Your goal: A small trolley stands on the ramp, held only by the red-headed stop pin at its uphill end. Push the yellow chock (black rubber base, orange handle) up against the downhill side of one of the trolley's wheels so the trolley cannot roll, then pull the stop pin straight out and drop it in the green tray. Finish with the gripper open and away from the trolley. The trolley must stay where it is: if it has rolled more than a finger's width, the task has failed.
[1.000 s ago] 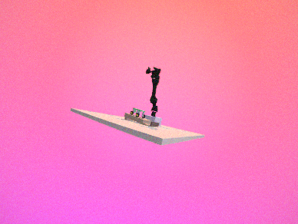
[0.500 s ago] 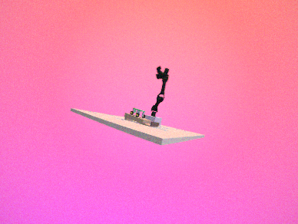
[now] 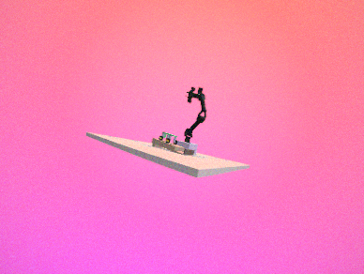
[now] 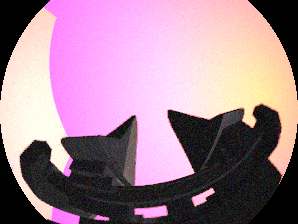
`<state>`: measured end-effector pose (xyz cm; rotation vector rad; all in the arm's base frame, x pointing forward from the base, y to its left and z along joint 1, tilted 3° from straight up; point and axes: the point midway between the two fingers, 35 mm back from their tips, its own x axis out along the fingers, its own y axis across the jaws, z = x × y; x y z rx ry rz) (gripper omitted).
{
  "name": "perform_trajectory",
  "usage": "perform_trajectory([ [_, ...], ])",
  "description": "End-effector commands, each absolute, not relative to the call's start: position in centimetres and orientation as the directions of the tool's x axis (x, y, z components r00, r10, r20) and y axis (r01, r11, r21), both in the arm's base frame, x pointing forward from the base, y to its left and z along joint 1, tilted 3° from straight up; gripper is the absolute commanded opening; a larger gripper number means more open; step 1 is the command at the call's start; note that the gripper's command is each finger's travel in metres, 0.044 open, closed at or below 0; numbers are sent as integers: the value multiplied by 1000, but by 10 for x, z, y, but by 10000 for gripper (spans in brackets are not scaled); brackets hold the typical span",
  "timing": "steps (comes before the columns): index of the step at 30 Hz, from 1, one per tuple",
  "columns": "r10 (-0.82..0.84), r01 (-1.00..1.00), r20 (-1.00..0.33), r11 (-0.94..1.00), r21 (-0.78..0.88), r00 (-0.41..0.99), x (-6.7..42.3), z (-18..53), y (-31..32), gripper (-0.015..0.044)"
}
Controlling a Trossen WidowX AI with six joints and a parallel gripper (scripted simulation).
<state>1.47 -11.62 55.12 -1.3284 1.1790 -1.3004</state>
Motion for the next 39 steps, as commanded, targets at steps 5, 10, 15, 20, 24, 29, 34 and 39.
perform_trajectory([
  [5,-984,406,-118,162,-900,131,9,486,-190,190],
  [10,-938,584,-266,346,-735,220,23,441,-225,190],
  [15,-860,698,-412,492,-519,300,46,391,-251,190],
  [20,-753,765,-550,577,-288,361,74,337,-265,190],
  [24,-650,797,-652,593,-113,390,99,294,-267,190],
  [29,-506,831,-766,553,65,396,127,239,-258,190],
  [34,-355,868,-861,464,176,364,151,186,-237,190],
  [39,-217,911,-929,356,211,300,166,139,-209,190],
])
